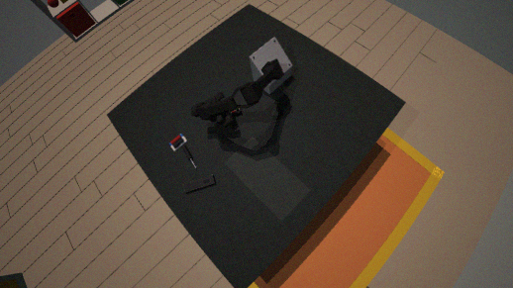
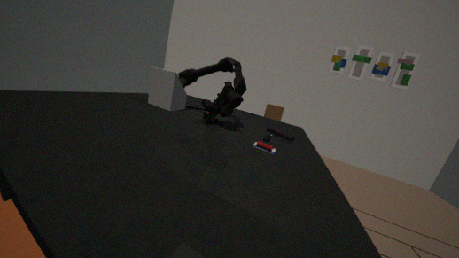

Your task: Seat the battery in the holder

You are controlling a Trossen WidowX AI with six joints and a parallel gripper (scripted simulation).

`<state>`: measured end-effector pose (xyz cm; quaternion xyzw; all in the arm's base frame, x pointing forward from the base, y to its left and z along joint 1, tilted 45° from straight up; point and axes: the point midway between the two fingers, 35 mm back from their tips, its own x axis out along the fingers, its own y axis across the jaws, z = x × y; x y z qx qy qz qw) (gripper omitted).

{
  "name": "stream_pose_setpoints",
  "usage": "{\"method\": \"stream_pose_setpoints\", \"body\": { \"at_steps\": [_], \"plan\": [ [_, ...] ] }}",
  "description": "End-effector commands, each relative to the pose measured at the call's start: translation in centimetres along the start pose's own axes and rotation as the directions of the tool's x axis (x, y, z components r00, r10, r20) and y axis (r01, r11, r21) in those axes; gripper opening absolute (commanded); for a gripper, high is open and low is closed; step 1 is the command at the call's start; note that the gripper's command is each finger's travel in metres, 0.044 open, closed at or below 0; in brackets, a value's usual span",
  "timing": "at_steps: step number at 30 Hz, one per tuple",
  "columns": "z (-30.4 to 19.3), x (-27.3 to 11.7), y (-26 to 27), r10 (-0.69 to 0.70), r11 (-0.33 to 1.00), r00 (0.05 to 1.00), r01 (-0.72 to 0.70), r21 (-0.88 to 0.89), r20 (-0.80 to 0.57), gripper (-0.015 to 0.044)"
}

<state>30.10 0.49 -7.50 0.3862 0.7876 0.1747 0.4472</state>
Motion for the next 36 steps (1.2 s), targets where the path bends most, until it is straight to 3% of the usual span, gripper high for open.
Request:
{"method": "stream_pose_setpoints", "body": {
  "at_steps": [1, 36],
  "plan": [
    [0.55, 0.04, -0.11, -0.006, 1.0, 0.999, 0.007, -0.009, 0.038, 0.0068],
    [0.25, 0.63, -0.1, -0.025, 1.0, 0.982, 0.024, 0.008, 0.187, 0.0068]
  ]
}}
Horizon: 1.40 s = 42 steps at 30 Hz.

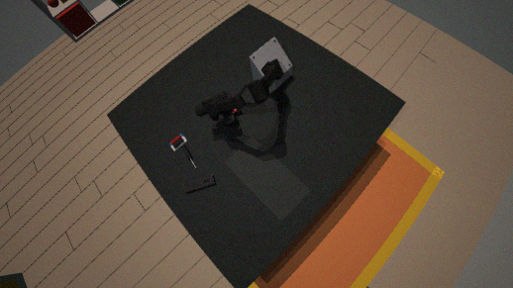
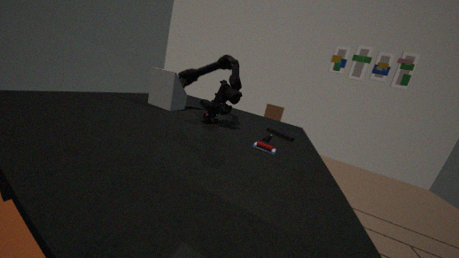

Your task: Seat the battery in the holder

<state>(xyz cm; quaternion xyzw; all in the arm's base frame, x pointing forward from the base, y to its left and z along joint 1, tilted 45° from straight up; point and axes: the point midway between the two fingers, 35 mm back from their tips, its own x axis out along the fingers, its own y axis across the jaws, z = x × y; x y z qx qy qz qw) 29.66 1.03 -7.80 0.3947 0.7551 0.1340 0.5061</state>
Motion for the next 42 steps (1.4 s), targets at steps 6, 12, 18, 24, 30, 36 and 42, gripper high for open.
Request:
{"method": "stream_pose_setpoints", "body": {
  "at_steps": [6, 12, 18, 24, 30, 36, 42],
  "plan": [
    [0.4, 0.06, -0.02, -0.007, 1.0, 0.998, 0.007, -0.006, 0.058, 0.0068],
    [0.29, 0.14, 0.03, -0.007, 1.0, 0.997, 0.008, -0.003, 0.083, 0.0068],
    [0.17, 0.23, 0.1, -0.008, 1.0, 0.994, 0.008, 0.0, 0.108, 0.0068],
    [0.05, 0.31, 0.17, -0.009, 1.0, 0.991, 0.008, 0.002, 0.132, 0.0068],
    [-0.07, 0.38, 0.24, -0.009, 1.0, 0.988, 0.009, 0.005, 0.157, 0.0068],
    [-0.18, 0.44, 0.3, -0.01, 1.0, 0.983, 0.009, 0.006, 0.182, 0.0068],
    [-0.28, 0.48, 0.34, -0.011, 1.0, 0.981, 0.009, 0.007, 0.195, 0.0068]
  ]
}}
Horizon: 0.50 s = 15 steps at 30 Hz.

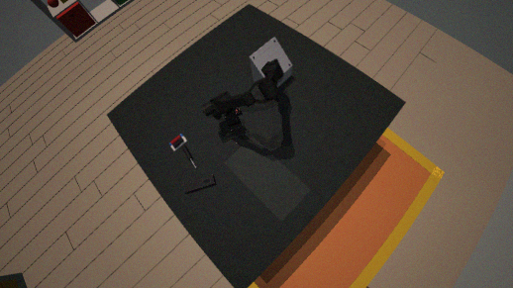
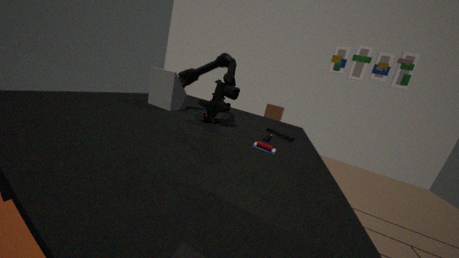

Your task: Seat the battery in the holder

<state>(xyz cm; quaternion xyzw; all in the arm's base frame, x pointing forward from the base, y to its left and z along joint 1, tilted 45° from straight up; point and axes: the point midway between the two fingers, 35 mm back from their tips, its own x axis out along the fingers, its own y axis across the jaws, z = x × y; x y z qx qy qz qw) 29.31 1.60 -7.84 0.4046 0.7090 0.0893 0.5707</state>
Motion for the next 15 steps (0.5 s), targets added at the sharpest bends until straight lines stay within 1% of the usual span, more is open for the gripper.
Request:
{"method": "stream_pose_setpoints", "body": {
  "at_steps": [1, 15],
  "plan": [
    [0.07, 0.0, 0.16, 0.002, 1.0, 1.0, -0.002, -0.008, 0.015, 0.0068],
    [-0.77, 0.04, 0.18, 0.0, 1.0, 1.0, 0.0, -0.007, 0.03, 0.0068]
  ]
}}
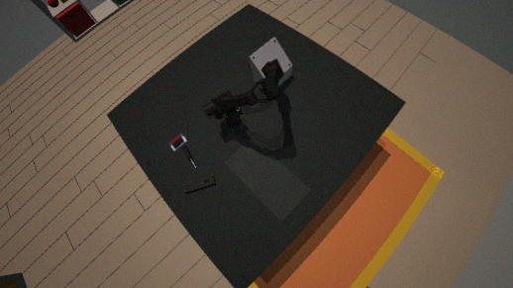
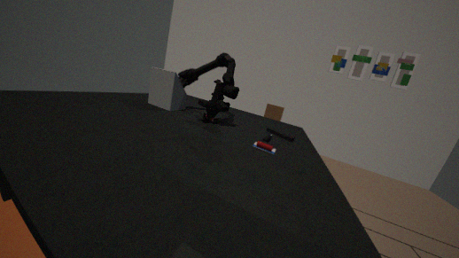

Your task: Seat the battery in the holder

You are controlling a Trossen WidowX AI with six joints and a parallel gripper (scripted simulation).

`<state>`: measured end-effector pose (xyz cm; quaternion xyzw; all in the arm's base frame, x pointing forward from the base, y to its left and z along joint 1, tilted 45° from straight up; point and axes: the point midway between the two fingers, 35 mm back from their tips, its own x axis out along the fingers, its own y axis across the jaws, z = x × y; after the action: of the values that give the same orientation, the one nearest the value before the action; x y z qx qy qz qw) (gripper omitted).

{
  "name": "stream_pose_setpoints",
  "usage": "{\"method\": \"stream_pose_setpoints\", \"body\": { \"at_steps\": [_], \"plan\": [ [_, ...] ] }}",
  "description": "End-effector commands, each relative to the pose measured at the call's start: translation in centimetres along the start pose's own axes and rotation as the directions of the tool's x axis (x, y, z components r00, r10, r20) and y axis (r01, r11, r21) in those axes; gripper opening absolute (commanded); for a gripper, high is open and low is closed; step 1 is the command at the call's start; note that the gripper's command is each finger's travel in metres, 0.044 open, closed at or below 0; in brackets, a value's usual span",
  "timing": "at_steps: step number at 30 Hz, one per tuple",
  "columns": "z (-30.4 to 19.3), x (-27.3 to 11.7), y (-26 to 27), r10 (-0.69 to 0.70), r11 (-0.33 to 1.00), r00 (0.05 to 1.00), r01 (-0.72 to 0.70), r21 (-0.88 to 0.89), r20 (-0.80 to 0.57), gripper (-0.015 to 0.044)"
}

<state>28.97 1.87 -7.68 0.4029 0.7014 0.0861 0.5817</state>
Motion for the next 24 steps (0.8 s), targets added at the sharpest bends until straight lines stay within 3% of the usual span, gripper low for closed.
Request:
{"method": "stream_pose_setpoints", "body": {
  "at_steps": [1, 22, 24],
  "plan": [
    [-0.38, -0.03, 0.08, 0.002, 1.0, 1.0, -0.002, 0.001, 0.004, 0.0068],
    [-0.9, -0.03, 0.09, 0.0, 1.0, 1.0, 0.0, 0.002, 0.019, 0.0068],
    [-0.9, -0.03, 0.09, 0.0, 1.0, 1.0, 0.0, 0.002, 0.019, 0.0121]
  ]
}}
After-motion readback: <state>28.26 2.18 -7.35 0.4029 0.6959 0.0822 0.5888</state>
